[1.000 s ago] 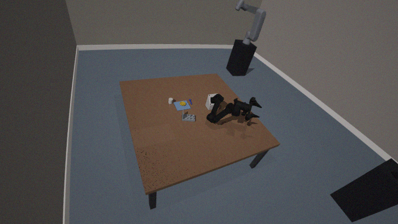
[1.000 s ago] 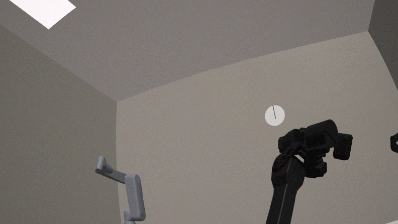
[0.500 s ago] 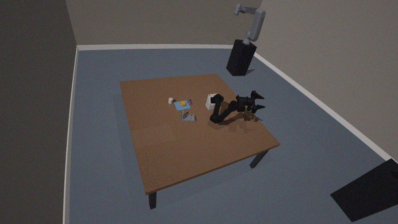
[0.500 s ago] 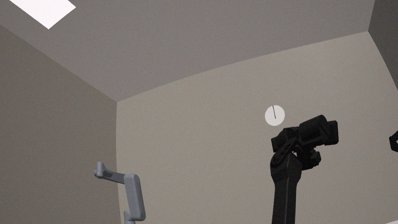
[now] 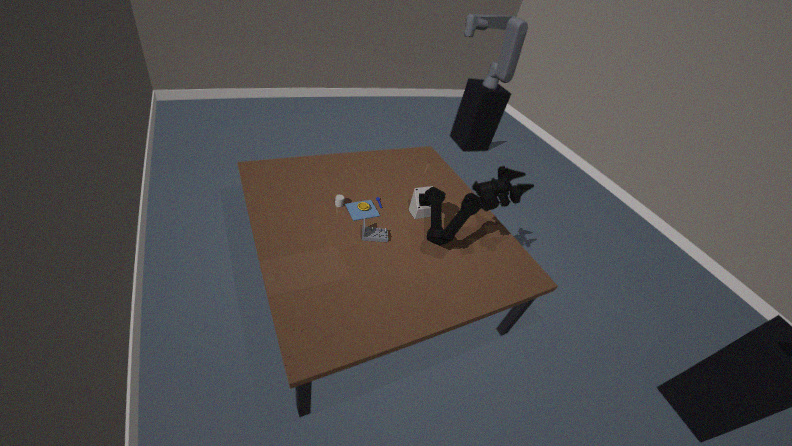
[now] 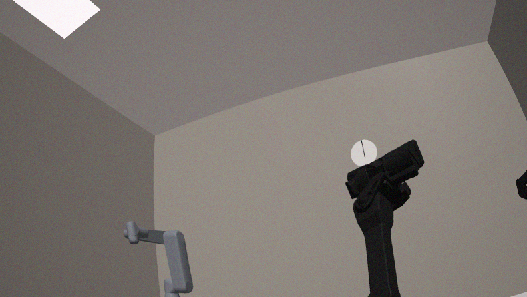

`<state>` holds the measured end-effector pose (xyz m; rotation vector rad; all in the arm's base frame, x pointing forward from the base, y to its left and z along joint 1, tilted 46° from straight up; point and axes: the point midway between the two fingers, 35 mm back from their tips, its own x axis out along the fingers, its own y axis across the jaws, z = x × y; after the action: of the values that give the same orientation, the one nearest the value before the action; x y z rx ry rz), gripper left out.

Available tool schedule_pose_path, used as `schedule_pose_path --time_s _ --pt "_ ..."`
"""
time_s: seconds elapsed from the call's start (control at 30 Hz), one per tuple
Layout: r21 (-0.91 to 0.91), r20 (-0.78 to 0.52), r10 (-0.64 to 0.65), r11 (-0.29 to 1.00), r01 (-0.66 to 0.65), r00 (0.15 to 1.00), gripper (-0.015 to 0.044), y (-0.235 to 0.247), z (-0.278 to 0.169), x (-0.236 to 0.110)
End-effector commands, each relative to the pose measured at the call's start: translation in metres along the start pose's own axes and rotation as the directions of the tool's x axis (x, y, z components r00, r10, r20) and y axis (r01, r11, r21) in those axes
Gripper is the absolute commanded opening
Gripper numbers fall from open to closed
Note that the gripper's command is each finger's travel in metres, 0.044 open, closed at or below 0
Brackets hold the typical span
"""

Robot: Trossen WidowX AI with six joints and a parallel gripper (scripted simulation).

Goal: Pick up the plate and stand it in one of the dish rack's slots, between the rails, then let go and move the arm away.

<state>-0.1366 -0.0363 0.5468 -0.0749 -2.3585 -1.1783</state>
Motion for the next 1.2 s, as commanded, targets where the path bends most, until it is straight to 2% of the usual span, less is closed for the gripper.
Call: schedule_pose_path --time_s 0.0,0.3,0.57,0.87,1.17 --pt "-0.098 -0.067 -0.08 0.993 0.073 0.995 0.04 -0.025 -0.021 0.007" --pt "-0.316 -0.195 -0.237 0.934 0.168 0.952 0.04 -0.074 -0.061 0.012" --pt "-0.514 -0.296 -0.381 0.836 0.189 0.876 0.04 -0.12 -0.098 0.006" --pt "-0.701 -0.386 -0.532 0.7 0.135 0.753 0.04 -0.171 -0.136 -0.012" --pt "-0.827 -0.448 -0.668 0.562 0.008 0.595 0.04 -0.22 -0.17 -0.043"
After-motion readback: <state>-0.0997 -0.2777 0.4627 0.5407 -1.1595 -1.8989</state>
